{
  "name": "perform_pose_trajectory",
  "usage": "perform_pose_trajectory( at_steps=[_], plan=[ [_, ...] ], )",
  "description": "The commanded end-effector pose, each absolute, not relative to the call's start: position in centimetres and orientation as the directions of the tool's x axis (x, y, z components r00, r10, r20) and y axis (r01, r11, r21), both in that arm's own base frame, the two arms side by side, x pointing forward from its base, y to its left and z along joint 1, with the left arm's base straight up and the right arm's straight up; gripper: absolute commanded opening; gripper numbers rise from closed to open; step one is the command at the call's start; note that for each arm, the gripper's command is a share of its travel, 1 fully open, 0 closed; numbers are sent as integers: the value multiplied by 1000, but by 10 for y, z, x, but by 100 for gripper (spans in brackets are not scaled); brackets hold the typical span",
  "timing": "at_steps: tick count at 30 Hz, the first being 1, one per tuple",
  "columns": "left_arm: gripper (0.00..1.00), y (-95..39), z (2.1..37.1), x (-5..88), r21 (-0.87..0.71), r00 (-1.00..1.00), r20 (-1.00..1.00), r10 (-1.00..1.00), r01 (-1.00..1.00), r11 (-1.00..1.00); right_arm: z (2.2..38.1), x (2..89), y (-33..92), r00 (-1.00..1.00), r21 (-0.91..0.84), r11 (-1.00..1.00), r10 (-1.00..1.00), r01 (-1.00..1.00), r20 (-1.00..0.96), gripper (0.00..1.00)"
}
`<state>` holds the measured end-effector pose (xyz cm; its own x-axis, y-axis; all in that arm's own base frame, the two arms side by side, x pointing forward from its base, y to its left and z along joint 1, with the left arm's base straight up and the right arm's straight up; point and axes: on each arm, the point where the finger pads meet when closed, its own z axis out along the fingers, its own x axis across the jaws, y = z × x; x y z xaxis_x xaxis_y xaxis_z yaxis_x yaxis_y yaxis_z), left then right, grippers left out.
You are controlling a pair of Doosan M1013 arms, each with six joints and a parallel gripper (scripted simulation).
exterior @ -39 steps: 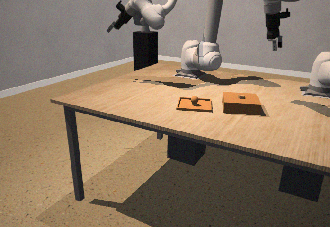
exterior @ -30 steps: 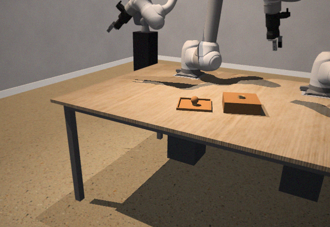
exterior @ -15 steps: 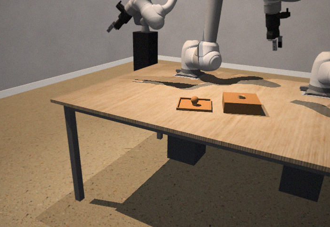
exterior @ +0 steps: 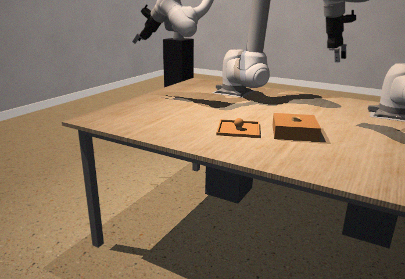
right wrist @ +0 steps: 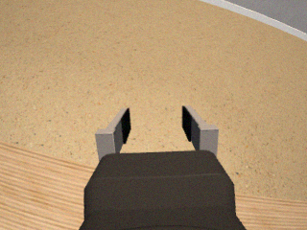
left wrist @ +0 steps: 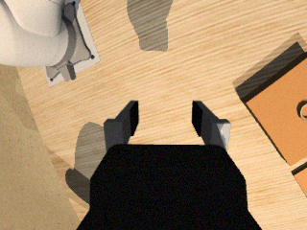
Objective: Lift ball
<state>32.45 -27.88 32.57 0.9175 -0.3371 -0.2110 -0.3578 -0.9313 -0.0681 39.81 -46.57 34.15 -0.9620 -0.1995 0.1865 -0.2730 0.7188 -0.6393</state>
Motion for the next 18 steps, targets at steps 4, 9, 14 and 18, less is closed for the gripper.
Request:
perform_pose_trajectory(
  at_steps=[4,9,14,18],
  plan=[
    [100,-279,326,325,-68,918,-210,-337,-358,-931,306,337,-486,-991,-590,807,96,20,98,100],
    [100,-279,326,325,-68,918,-210,-337,-358,-931,276,282,-492,-928,-535,794,369,287,49,100],
    [100,-279,326,325,-68,918,-210,-337,-358,-931,257,246,-491,-836,-497,734,548,463,30,100],
    [100,-279,326,325,-68,918,-210,-337,-358,-931,236,205,-485,-683,-458,616,730,641,24,100]
  ],
)
